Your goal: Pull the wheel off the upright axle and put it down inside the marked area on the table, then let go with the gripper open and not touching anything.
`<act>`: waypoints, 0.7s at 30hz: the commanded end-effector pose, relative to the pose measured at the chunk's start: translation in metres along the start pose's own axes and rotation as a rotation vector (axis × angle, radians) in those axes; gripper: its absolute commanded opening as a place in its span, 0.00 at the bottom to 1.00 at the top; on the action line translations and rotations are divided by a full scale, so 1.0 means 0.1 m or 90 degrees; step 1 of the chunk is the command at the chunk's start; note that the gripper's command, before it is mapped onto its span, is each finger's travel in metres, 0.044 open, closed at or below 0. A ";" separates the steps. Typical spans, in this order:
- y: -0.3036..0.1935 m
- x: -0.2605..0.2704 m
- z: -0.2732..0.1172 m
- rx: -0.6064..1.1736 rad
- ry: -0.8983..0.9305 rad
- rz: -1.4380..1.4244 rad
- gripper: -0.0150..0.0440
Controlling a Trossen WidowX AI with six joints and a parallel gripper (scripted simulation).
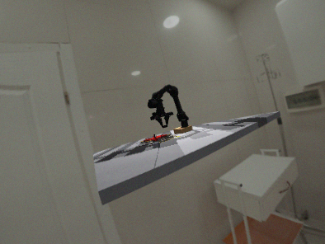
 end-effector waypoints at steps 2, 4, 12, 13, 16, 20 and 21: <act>-0.02 -0.02 0.06 -0.001 0.007 0.004 0.25; -0.02 -0.02 0.13 -0.001 0.007 0.004 0.25; -0.02 0.01 0.41 -0.001 0.008 0.004 0.25; -0.02 0.01 0.48 -0.001 0.008 0.004 0.25; -0.02 0.01 0.67 -0.001 0.007 0.004 0.25; -0.02 -0.01 0.92 -0.001 0.007 0.004 0.25; -0.01 -0.01 0.96 -0.001 0.007 0.004 0.25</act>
Point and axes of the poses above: the point midway between the two fingers, 35 mm back from their tips, its own z axis out along the fingers, its own x axis across the jaws, y = z × x, the point moved 9 cm from there along -z, back along the fingers, and after that the axes turned 7 degrees about -z, right-handed, at the moved point
